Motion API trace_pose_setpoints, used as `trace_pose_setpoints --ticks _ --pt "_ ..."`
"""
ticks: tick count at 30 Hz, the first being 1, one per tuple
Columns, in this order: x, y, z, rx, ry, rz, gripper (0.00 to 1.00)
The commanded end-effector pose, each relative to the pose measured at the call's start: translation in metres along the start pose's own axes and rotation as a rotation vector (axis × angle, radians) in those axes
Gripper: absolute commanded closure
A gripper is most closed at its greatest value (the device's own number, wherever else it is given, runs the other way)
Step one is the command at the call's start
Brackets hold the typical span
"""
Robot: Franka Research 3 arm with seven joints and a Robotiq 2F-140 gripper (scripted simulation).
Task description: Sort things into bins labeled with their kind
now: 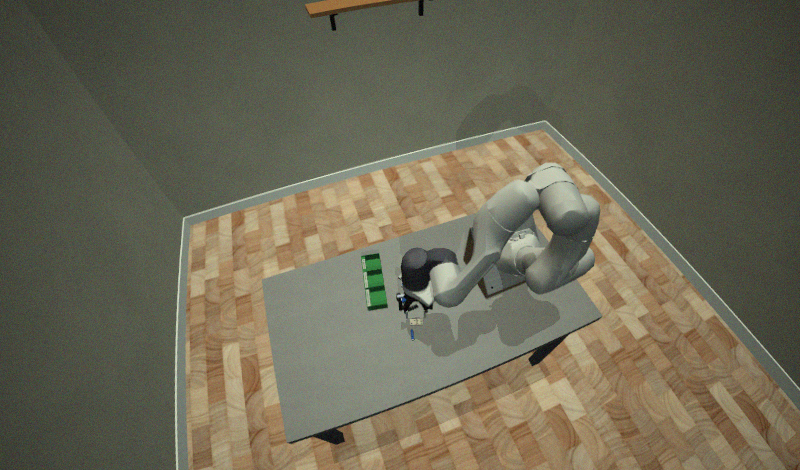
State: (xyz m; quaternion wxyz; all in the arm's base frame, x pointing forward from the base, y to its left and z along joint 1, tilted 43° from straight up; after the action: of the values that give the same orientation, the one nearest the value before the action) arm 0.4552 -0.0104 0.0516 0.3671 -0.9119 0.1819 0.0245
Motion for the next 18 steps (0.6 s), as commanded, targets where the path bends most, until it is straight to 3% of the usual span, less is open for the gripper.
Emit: trace_pose_setpoints --ticks 1,18 --pt "0.0004 -0.0005 -0.0009 -0.001 0.005 -0.007 0.59" --pt "-0.0007 -0.001 0.0031 -0.001 0.005 -0.007 0.59"
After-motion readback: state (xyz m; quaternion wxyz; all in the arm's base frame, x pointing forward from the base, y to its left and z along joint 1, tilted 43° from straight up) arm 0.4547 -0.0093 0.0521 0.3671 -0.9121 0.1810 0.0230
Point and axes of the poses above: the point where the finger pads meet when closed, its own z axis out along the fingers, its own x axis across the jaws, y = z × x, the point moved 3 cm from there along -z, back along the fingers, and after that the axes turned 5 degrees about -z, right-handed, at the moved point
